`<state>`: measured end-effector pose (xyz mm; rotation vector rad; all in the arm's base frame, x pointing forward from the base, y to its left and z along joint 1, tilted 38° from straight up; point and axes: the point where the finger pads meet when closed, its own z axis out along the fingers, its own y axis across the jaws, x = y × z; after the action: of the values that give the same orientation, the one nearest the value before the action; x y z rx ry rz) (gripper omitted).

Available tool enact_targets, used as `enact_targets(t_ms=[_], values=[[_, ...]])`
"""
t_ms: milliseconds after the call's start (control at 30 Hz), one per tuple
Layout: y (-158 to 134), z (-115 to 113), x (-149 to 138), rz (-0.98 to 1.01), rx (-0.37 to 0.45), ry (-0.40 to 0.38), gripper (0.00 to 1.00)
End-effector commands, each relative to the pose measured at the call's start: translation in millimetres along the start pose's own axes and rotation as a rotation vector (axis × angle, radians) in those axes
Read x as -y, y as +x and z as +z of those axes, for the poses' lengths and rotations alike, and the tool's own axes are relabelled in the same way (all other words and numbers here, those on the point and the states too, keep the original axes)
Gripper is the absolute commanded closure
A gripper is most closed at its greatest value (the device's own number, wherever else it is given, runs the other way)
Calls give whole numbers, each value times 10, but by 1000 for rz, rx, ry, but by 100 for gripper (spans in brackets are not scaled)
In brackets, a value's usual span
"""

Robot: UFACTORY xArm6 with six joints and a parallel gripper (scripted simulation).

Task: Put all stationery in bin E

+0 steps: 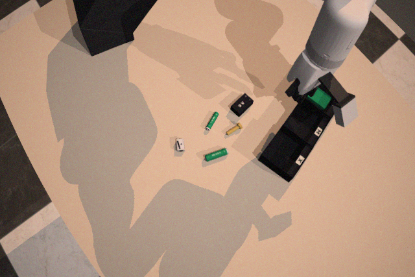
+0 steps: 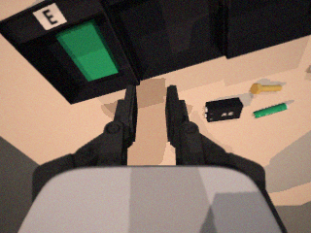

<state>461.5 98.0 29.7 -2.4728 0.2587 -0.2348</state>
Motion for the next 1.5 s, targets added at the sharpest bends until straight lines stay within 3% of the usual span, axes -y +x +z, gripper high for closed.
enact_targets(t_ms=[0, 333, 1100, 1467], values=[[-57, -25, -347, 156, -2, 0, 71], [-209, -50, -998, 477, -1, -1, 71], [-604, -117, -2707, 476, -1, -1, 71], [-602, -117, -2737, 476, -1, -1, 71]])
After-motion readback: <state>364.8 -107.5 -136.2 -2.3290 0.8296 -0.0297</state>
